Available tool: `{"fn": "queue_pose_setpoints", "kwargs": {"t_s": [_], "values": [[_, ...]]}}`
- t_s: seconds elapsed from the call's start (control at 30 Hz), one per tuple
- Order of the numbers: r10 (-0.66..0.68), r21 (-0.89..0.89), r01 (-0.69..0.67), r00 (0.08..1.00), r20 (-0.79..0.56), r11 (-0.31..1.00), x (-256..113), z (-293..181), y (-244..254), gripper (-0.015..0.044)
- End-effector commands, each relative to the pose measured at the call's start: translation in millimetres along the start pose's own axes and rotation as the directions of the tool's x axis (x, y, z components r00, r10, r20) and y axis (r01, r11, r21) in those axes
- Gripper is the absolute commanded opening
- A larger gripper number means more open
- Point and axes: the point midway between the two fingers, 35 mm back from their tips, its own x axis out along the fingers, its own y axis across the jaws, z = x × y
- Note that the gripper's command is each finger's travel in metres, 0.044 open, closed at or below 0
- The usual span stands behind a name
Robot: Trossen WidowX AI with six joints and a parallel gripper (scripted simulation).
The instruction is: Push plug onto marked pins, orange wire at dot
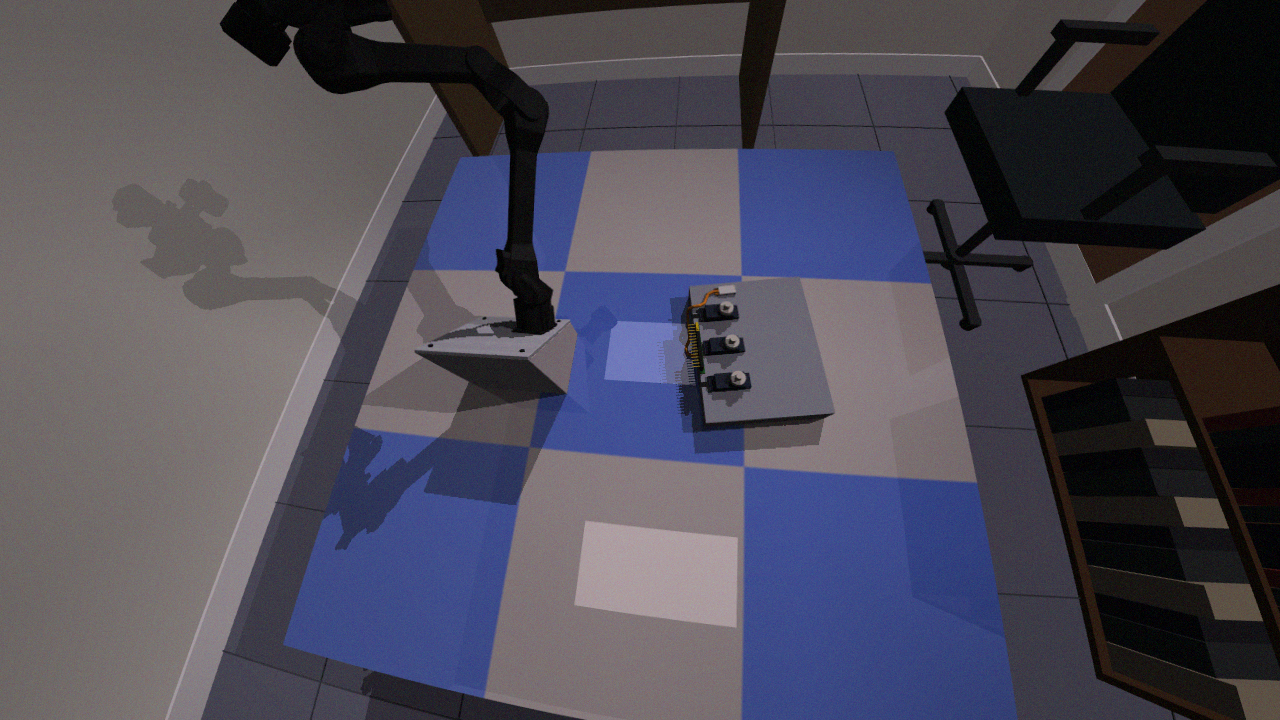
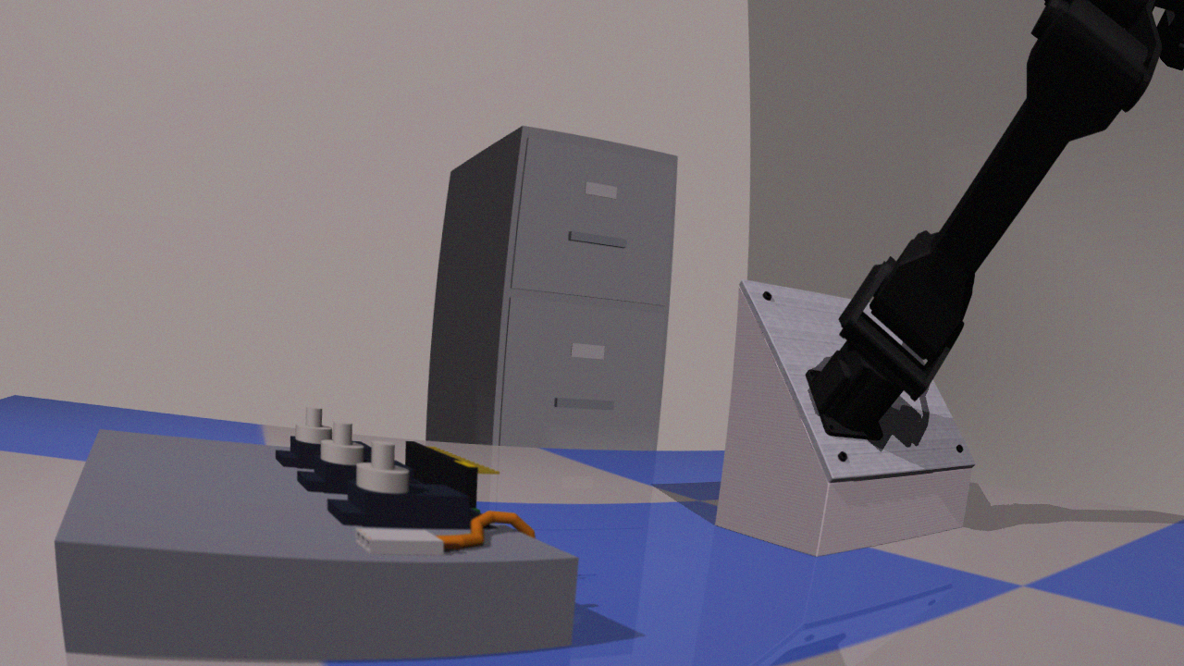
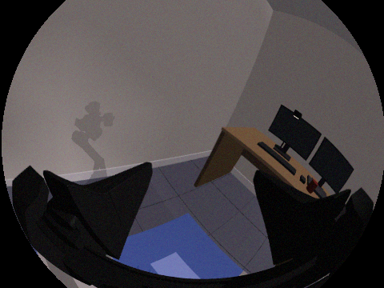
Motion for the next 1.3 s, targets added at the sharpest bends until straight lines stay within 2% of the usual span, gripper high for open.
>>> {"fn": "queue_pose_setpoints", "kwargs": {"t_s": [0.0,0.33,0.7,1.03,1.27], "values": [[0.001,0.001,-0.001,1.0,0.002,1.0,-0.4,0.4,0.1,0.0374],[0.041,0.066,-0.047,0.995,0.088,0.997,-18.5,16.6,1.7,0.0115],[0.133,0.195,-0.199,0.942,0.309,0.96,-71.5,52.8,0.4,0.0115],[0.182,0.26,-0.341,0.853,0.489,0.903,-117.3,76.1,-5.2,0.0115],[0.21,0.289,-0.469,0.756,0.62,0.835,-157.4,90.4,-12.7,0.0115]]}}
